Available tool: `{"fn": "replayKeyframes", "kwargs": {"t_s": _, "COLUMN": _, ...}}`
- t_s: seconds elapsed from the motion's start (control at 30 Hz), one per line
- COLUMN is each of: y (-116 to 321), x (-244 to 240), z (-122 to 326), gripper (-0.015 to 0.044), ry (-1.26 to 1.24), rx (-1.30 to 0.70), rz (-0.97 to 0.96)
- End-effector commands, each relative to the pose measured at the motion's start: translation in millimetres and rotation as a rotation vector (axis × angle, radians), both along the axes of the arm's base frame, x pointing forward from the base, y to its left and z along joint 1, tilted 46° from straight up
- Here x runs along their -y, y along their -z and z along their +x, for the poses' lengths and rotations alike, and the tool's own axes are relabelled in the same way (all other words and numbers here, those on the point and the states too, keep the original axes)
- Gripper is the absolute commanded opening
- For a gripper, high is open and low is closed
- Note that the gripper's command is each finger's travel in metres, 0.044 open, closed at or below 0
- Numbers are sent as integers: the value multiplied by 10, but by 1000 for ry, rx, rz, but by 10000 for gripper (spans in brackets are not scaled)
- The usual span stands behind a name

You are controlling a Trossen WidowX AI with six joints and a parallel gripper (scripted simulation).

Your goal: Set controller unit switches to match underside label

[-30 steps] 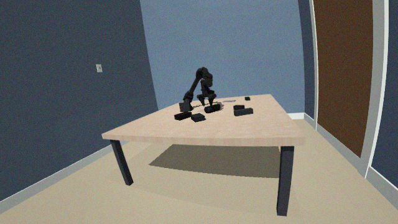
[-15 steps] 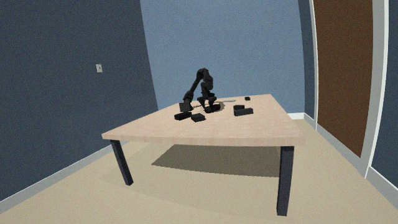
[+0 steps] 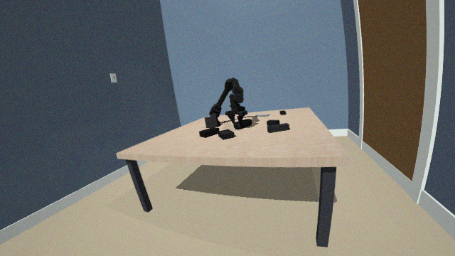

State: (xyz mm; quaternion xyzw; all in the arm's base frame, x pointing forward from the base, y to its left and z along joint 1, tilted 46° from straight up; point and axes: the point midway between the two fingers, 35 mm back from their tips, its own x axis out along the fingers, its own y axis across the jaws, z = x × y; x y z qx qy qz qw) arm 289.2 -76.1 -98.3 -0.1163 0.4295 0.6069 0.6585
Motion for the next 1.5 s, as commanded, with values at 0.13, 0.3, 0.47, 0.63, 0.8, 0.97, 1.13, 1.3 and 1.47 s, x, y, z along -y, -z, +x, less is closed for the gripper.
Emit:
{"fn": "replayKeyframes", "kwargs": {"t_s": 0.13, "y": 13, "x": -3, "z": -4, "gripper": 156, "ry": 5, "rx": 0, "rz": 2}}
{"fn": "replayKeyframes", "kwargs": {"t_s": 0.3, "y": 35, "x": 22, "z": -21, "gripper": 25, "ry": 5, "rx": 0, "rz": 2}}
{"fn": "replayKeyframes", "kwargs": {"t_s": 0.47, "y": 63, "x": 55, "z": -43, "gripper": 0, "ry": 5, "rx": 0, "rz": 1}}
{"fn": "replayKeyframes", "kwargs": {"t_s": 0.63, "y": 86, "x": 86, "z": -62, "gripper": 0, "ry": 5, "rx": -1, "rz": 1}}
{"fn": "replayKeyframes", "kwargs": {"t_s": 0.8, "y": 41, "x": 39, "z": -31, "gripper": 79, "ry": 10, "rx": 5, "rz": 13}}
{"fn": "replayKeyframes", "kwargs": {"t_s": 0.97, "y": 41, "x": 39, "z": -31, "gripper": 210, "ry": 10, "rx": 5, "rz": 13}}
{"fn": "replayKeyframes", "kwargs": {"t_s": 1.13, "y": 23, "x": 59, "z": -26, "gripper": 341, "ry": 10, "rx": 5, "rz": 12}}
{"fn": "replayKeyframes", "kwargs": {"t_s": 1.3, "y": -309, "x": 387, "z": 23, "gripper": 440, "ry": 5, "rx": -1, "rz": 0}}
{"fn": "replayKeyframes", "kwargs": {"t_s": 1.47, "y": -309, "x": 387, "z": 23, "gripper": 440, "ry": 5, "rx": -1, "rz": 0}}
